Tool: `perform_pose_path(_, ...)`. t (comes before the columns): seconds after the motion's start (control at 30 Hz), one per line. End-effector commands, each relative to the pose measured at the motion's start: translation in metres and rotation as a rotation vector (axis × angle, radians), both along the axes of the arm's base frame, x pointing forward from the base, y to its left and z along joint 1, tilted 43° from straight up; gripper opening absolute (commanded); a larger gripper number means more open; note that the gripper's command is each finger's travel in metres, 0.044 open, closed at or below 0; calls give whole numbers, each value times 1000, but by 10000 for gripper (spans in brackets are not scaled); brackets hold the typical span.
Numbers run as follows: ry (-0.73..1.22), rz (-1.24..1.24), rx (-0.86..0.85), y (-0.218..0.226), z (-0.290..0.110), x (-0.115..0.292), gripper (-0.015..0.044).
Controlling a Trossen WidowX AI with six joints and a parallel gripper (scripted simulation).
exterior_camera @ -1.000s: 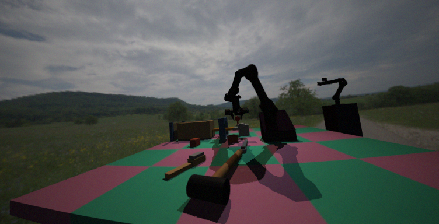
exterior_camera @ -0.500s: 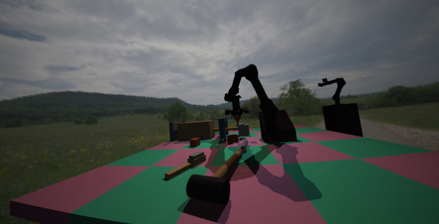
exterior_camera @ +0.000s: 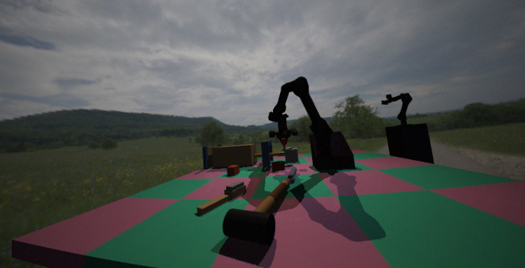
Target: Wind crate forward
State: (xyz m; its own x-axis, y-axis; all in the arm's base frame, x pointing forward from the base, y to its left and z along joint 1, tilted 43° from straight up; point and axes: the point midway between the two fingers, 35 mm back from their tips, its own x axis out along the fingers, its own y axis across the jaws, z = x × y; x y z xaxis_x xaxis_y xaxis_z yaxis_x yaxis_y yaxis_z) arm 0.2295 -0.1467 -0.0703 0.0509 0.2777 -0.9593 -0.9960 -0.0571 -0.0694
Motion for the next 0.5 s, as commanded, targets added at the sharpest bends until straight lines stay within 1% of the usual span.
perform_pose_path(0.0,4,-1,9,3,0,-4,0)
perform_pose_path(0.47,5,-1,9,6,2,-17,0)
